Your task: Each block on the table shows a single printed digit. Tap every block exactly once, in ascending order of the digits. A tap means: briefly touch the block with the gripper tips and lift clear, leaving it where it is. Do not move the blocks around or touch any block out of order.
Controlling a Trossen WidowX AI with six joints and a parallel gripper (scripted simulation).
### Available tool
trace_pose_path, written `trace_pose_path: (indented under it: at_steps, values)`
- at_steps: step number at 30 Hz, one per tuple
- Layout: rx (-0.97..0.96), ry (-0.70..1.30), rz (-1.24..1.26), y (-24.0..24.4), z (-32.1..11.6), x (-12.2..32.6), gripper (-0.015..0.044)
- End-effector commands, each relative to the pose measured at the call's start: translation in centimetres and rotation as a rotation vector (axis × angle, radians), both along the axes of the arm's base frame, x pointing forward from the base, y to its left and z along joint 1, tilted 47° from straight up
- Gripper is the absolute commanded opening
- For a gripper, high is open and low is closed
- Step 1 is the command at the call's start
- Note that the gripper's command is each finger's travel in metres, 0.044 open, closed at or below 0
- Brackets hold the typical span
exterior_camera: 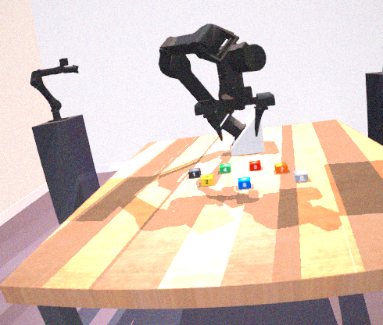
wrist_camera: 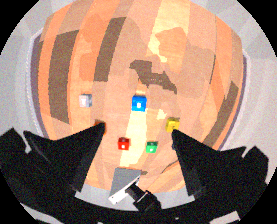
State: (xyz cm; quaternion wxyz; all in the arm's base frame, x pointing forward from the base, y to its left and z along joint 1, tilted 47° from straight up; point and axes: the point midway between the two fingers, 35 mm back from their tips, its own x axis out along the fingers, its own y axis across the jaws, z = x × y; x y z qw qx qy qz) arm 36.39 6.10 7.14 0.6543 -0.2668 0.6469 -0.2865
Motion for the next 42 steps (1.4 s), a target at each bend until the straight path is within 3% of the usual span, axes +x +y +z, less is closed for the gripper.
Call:
trace_pose_path:
  at_steps: [1, 12, 21, 42]
  values:
    - [-0.004, 0.001, 0.005, -0.3, 0.3, -0.1, 0.0400]
    - [-0.004, 0.001, 0.005, -0.4, 0.4, -0.2, 0.0400]
    - [-0.007, 0.005, 0.005, -6.1, 6.4, -5.2, 0.0400]
    - [-0.007, 0.005, 0.005, -6.2, 6.5, -5.3, 0.0400]
